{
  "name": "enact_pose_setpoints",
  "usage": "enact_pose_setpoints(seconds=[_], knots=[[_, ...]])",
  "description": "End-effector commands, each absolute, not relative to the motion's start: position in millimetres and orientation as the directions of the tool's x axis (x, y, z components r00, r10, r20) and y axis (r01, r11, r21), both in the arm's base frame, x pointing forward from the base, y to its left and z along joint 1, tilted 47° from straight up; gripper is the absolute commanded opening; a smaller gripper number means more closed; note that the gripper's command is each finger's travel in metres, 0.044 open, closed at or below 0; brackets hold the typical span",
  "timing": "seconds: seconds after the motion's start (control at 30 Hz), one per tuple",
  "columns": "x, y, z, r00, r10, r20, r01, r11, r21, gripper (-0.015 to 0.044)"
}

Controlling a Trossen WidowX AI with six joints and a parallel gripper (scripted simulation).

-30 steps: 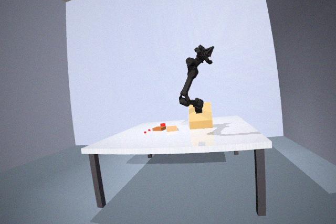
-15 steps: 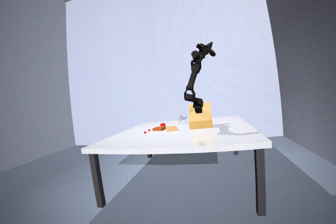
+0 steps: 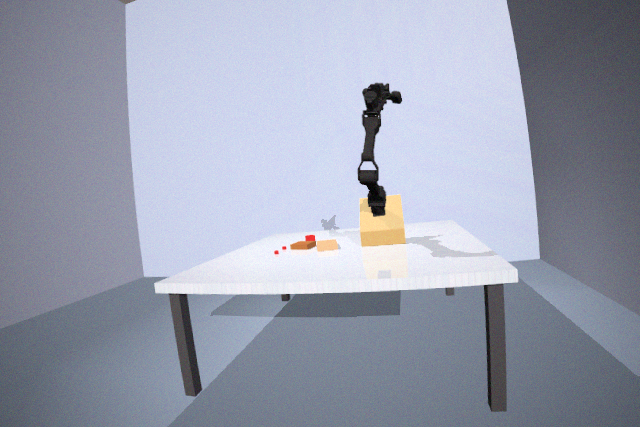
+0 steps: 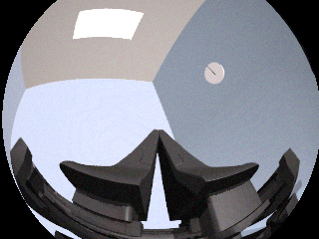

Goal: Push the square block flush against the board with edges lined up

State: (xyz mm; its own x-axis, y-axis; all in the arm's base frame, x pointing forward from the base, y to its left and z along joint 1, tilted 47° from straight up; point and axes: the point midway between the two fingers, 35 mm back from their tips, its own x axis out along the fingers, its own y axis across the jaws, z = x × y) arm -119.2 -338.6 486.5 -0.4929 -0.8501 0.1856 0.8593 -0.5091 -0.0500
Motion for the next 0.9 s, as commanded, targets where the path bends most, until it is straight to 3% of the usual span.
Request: enact_pose_setpoints(seconds=[0.0, 0.5, 0.87], knots=[[-101.8, -361.6, 461.2, -0.429, -0.896, 0.113, 0.900, -0.435, -0.038, 0.0000], [-12.0, -424.0, 369.3, -0.144, -0.977, -0.154, 0.987, -0.153, 0.049, 0.0000], [81.8, -443.6, 285.0, 0.136, -0.913, -0.385, 0.984, 0.081, 0.156, 0.0000]])
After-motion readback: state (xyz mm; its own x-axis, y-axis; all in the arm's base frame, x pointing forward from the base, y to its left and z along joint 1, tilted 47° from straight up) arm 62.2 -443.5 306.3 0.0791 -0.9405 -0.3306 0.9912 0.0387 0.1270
